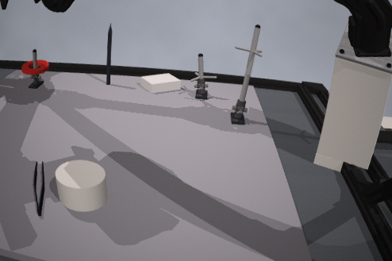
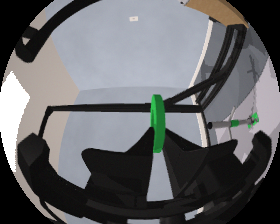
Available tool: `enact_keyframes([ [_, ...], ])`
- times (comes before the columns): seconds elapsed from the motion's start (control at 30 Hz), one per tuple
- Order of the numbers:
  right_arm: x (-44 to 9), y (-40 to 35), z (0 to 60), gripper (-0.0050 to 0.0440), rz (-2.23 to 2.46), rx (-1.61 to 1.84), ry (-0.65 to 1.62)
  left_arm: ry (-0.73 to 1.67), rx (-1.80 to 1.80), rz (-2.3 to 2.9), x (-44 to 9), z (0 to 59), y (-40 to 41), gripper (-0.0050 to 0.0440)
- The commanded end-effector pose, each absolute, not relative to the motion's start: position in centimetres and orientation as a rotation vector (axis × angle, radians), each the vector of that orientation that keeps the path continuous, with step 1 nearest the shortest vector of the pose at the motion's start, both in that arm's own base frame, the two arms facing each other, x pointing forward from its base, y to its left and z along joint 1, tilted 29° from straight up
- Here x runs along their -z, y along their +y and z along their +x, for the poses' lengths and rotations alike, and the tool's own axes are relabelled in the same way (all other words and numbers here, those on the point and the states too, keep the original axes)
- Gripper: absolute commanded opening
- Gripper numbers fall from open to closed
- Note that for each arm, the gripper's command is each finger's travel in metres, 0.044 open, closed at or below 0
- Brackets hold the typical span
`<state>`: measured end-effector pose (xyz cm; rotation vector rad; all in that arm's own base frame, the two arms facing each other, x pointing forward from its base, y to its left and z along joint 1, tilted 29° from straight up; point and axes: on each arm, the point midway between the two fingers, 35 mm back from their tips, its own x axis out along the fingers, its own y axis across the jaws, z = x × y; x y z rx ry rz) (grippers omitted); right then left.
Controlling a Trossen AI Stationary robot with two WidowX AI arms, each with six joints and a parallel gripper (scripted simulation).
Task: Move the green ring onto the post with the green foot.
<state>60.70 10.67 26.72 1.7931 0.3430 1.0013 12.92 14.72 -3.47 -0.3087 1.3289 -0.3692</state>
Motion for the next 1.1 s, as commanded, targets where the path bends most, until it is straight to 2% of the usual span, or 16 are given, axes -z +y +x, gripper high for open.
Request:
enact_keyframes([
  [0.0,-25.2,10.1,60.7,0.0,1.758,-1.031,0.402,1.326,0.372,-0.31,3.5,12.9,14.7,0.04],
  [0.33,-25.0,10.3,60.8,0.0,1.758,-1.031,0.402,1.326,0.372,-0.31,3.5,12.9,14.7,0.04],
  [0.77,-18.2,13.6,62.2,0.0,1.758,-1.031,0.402,1.326,0.372,-0.31,3.5,12.9,14.7,0.04],
  [1.07,-17.8,13.8,62.3,0.0,1.758,-1.031,0.402,1.326,0.372,-0.31,3.5,12.9,14.7,0.04],
])
